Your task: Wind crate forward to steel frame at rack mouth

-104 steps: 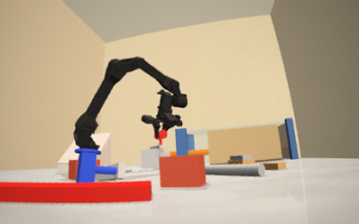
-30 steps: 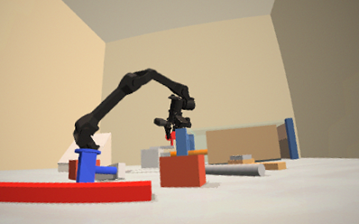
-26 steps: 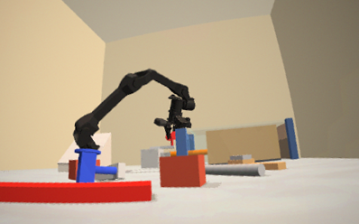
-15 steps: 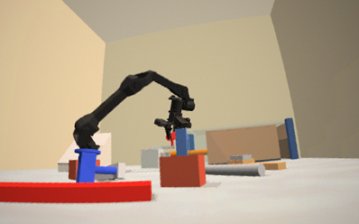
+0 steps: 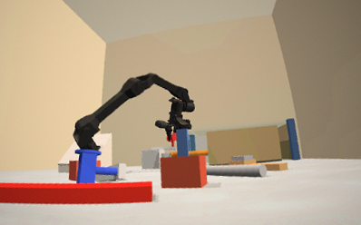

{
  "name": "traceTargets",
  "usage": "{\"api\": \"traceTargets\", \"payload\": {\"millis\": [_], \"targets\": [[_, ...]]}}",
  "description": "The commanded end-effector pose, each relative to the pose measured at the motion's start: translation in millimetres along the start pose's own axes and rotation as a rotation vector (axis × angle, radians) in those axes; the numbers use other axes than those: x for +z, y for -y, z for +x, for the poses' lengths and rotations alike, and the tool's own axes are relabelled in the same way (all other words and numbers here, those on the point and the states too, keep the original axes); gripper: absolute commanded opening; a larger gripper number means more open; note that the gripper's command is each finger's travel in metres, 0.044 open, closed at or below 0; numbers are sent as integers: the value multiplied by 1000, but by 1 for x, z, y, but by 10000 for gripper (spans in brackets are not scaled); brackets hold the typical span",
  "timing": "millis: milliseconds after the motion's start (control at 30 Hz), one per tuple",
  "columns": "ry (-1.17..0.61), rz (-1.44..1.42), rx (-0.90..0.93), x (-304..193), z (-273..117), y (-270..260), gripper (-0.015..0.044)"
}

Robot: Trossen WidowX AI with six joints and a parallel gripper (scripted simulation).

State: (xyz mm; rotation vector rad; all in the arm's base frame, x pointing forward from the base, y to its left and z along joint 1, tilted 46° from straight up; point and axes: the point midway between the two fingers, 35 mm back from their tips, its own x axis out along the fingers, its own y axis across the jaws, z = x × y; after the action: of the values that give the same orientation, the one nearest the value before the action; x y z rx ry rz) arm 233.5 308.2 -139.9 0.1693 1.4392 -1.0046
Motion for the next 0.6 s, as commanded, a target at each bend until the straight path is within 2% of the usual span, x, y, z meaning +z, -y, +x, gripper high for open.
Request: {"api": "traceTargets", "payload": {"millis": [0, 567], "targets": [[-15, -2, 0, -11, 7, -4, 0], [-16, -3, 1, -30, 15, -5, 0]]}}
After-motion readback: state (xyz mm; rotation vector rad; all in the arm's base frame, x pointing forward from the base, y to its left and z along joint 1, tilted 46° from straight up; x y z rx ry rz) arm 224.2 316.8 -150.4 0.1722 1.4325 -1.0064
